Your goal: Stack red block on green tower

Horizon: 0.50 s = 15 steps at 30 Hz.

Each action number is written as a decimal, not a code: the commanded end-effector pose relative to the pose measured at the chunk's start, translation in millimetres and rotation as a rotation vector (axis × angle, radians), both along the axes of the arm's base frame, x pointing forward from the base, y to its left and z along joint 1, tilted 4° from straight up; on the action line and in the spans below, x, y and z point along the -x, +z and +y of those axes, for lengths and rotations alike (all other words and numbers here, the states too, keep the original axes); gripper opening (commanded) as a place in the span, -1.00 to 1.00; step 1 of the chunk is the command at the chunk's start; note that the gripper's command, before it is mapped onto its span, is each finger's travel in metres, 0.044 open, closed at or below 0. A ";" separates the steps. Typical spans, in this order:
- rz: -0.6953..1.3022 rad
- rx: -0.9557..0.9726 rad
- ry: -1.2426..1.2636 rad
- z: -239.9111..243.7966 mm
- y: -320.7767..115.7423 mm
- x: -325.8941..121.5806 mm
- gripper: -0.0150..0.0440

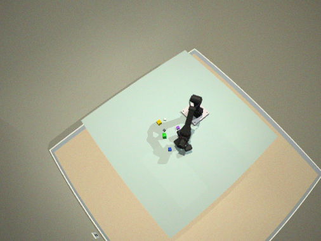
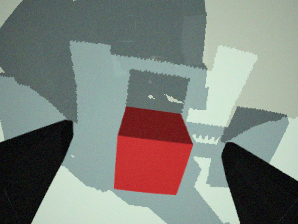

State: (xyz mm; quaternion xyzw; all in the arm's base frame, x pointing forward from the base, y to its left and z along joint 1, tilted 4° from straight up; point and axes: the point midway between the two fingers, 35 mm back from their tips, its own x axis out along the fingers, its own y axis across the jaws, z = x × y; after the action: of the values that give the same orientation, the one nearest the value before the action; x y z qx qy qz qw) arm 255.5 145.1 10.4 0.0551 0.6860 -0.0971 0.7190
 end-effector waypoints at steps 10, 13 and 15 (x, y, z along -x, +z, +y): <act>0.000 0.000 -0.001 0.7 0.0 0.4 -0.07; 0.000 0.000 -0.001 0.7 0.0 0.4 -0.14; 0.000 0.000 -0.001 0.7 0.0 0.4 -0.18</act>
State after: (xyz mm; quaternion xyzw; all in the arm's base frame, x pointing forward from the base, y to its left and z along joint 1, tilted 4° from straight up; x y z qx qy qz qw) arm 255.2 145.6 10.4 0.0545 0.6861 -0.0963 0.7191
